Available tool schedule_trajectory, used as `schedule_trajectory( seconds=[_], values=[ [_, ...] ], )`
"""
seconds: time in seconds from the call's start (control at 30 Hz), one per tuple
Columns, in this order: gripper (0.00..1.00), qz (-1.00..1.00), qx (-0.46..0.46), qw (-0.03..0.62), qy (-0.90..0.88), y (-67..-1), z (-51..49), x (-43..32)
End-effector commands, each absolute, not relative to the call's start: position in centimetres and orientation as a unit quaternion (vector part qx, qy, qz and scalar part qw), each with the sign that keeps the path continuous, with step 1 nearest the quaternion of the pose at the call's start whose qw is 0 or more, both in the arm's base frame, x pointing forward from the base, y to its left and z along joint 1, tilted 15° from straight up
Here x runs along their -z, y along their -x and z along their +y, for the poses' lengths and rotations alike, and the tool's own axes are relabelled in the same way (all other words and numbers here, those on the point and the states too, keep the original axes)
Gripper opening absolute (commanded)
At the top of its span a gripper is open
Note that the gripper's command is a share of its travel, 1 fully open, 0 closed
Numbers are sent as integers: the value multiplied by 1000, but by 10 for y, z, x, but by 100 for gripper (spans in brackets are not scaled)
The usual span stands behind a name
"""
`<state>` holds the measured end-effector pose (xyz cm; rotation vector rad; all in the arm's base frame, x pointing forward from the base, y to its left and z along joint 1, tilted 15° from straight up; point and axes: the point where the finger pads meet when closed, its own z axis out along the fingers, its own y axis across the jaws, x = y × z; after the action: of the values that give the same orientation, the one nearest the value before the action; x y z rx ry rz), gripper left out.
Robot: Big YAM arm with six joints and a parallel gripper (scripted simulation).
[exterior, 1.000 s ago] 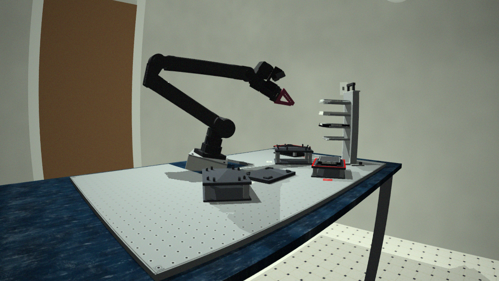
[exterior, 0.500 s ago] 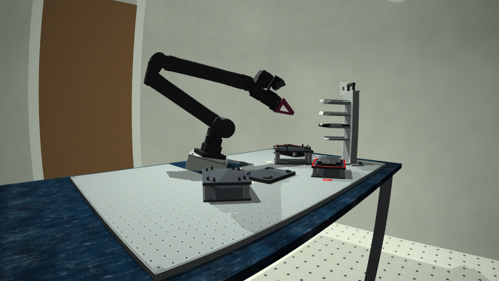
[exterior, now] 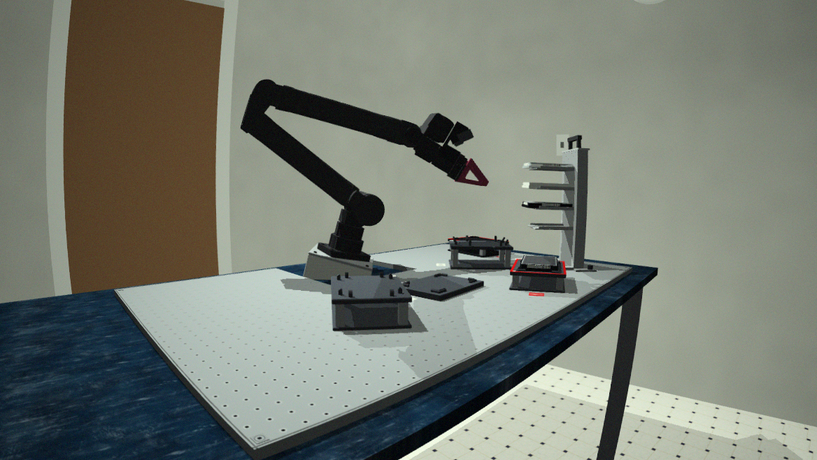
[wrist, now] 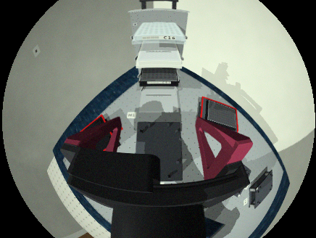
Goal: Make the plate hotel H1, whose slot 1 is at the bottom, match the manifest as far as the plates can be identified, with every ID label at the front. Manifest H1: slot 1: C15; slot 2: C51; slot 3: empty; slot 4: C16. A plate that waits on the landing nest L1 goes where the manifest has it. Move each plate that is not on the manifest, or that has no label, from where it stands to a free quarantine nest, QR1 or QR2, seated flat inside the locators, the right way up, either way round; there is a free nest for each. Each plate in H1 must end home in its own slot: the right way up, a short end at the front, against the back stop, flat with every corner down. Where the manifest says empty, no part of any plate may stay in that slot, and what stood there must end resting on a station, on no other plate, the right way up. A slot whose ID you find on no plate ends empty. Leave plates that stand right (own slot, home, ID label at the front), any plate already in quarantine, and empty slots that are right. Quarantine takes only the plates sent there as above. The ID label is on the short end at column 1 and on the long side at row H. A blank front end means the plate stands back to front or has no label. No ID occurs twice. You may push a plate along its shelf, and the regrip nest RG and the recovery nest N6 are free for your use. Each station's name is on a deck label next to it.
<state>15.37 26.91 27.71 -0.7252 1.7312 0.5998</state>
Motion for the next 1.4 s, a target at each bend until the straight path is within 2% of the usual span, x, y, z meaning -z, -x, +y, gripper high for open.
schedule_trajectory(
  seconds=[0.0, 0.37, 1.37],
  values=[
    [100, 714, -274, 577, 287, -162, 277, -324],
    [100, 719, -265, 571, 293, -170, 285, -312],
    [100, 712, -271, 579, 289, -197, 314, -336]
  ],
)
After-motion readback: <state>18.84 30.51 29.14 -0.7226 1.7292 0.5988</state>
